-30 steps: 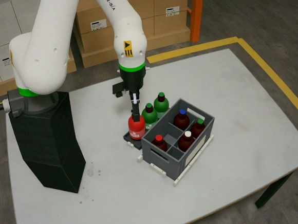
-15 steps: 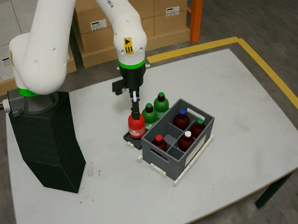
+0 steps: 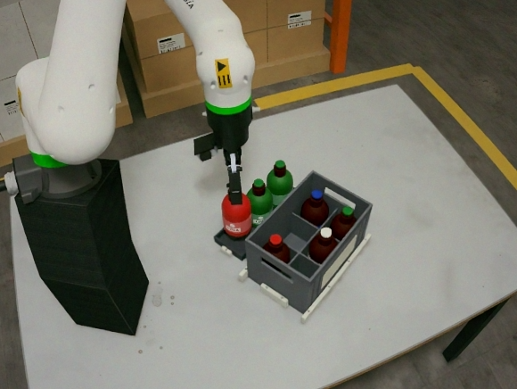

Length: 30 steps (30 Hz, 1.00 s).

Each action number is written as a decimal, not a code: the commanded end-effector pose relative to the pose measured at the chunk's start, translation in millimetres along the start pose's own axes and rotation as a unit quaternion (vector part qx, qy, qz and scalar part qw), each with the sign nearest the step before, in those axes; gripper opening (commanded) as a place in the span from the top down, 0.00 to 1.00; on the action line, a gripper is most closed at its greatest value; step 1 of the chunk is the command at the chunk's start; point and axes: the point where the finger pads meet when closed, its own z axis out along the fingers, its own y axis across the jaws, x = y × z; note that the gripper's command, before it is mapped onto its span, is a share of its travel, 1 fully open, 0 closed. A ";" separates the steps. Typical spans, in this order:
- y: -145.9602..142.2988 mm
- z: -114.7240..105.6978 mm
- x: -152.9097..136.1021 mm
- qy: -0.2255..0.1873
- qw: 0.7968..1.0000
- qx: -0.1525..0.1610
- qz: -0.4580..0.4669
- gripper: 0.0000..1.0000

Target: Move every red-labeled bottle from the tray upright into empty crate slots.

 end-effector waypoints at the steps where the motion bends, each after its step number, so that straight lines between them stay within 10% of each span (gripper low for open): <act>1: 0.1 -4.2 -0.6 -0.001 1.000 0.000 0.000 0.90; 30: 0.2 -33.5 -0.9 -0.001 1.000 0.000 0.000 0.90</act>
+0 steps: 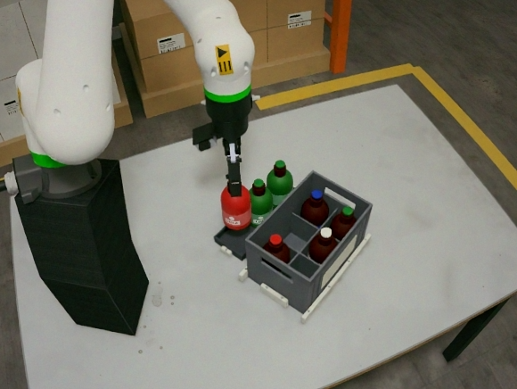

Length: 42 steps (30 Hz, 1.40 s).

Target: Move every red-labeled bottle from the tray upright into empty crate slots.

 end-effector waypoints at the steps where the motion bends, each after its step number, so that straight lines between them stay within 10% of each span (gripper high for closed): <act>1: 0.1 -4.5 -0.6 -0.001 1.000 0.000 0.000 0.90; 42: 0.3 -45.4 -1.1 -0.001 1.000 0.000 0.000 0.90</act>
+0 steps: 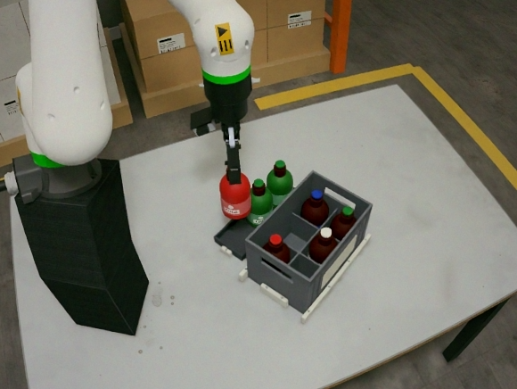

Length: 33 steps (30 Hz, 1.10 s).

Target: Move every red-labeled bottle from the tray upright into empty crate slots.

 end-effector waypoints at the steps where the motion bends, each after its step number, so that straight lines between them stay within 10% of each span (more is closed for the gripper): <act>1: 0.1 -2.4 -0.6 -0.001 1.000 0.000 0.000 0.90; 33: 0.2 -29.4 -0.9 -0.001 1.000 0.000 0.000 0.90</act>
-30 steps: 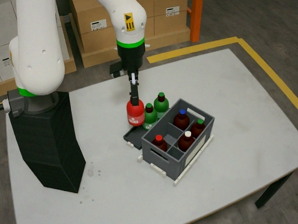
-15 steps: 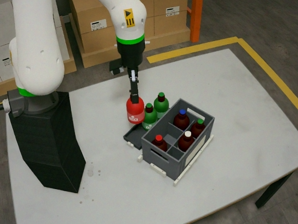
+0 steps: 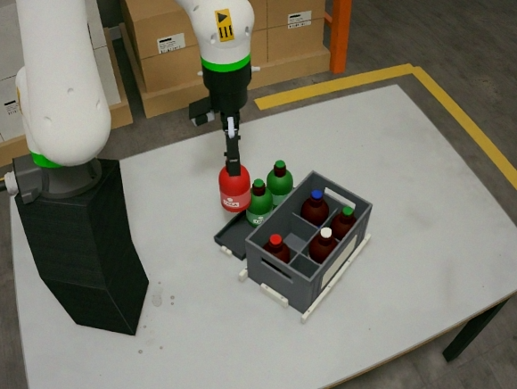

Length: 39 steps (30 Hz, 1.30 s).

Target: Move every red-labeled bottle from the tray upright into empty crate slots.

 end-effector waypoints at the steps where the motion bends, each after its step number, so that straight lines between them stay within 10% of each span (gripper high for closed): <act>1: 0.1 -1.5 -0.6 -0.001 1.000 0.000 0.000 0.90; 39: 0.2 -18.6 -0.8 -0.001 1.000 0.000 0.000 0.90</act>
